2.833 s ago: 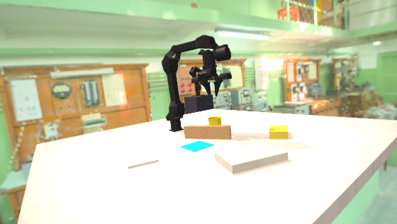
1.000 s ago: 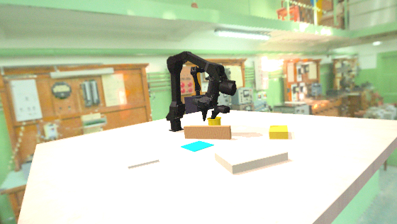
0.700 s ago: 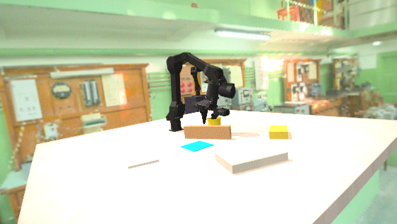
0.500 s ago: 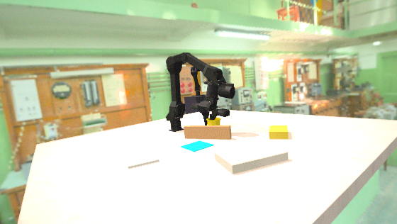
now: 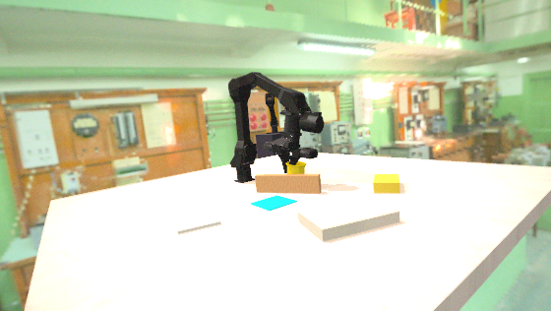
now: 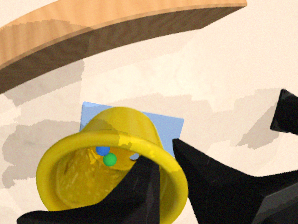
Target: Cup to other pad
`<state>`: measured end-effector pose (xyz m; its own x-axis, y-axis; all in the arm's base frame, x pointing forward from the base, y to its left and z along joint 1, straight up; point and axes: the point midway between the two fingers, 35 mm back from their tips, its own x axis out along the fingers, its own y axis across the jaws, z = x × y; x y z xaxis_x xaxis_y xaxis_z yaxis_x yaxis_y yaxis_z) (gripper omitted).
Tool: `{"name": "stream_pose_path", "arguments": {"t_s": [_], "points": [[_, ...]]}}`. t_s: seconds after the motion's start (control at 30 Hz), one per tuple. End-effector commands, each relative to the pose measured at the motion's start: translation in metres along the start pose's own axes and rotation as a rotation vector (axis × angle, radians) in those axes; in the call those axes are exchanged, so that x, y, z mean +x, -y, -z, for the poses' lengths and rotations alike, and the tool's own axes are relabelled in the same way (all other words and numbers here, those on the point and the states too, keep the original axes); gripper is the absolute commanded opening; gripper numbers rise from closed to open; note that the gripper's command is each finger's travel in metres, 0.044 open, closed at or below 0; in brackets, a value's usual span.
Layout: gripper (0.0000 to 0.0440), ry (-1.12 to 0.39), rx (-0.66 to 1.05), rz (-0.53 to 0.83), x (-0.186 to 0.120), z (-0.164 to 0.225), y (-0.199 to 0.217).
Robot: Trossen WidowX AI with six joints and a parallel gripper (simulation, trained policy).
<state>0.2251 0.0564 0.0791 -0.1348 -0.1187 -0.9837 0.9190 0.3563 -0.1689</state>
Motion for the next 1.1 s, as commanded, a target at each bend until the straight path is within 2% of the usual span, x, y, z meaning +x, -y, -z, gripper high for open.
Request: {"name": "stream_pose_path", "arguments": {"t_s": [0.0, 0.57, 1.07], "points": [[0.0002, -0.008, 0.023, -0.031, -0.011, -0.002, -0.001], [0.0, -0.015, 0.163, -0.151, -0.065, -0.028, 0.0], [0.0, 0.015, 0.295, -0.255, -0.085, -0.073, -0.012]]}}
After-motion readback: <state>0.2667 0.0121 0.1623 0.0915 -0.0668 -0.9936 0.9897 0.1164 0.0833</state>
